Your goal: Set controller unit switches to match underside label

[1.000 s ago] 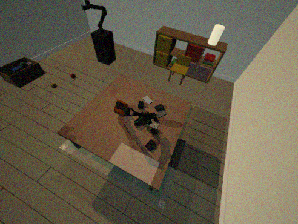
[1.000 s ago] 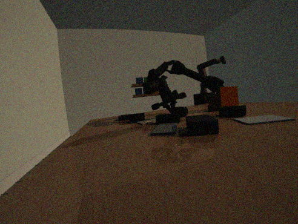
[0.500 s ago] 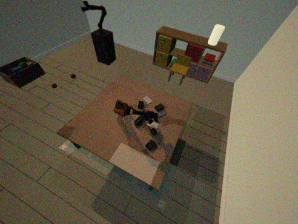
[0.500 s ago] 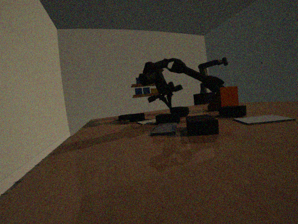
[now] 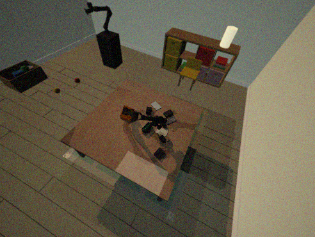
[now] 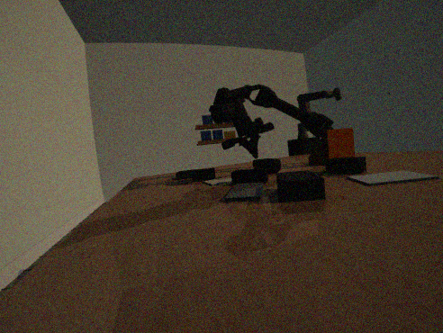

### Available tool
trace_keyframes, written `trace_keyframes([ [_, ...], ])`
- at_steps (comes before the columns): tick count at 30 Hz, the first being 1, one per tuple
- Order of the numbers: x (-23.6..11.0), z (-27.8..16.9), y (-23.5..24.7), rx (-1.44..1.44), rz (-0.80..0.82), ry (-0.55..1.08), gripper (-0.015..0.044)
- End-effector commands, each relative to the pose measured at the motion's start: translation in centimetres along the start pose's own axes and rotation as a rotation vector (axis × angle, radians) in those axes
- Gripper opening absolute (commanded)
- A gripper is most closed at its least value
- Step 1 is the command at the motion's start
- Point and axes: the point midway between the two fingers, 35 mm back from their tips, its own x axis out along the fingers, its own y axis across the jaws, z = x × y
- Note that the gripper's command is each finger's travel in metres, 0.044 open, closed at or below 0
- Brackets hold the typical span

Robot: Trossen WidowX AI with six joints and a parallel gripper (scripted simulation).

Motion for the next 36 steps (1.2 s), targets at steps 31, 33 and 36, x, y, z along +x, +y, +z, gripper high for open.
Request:
trace_keyframes([
  [31,-0.6,1.1,6.6,0.006,-0.294,0.173,0.044],
  [33,-0.3,1.1,6.5,0.006,-0.294,0.173,0.044],
  [36,0.1,1.1,6.4,0.006,-0.294,0.173,0.044],
])
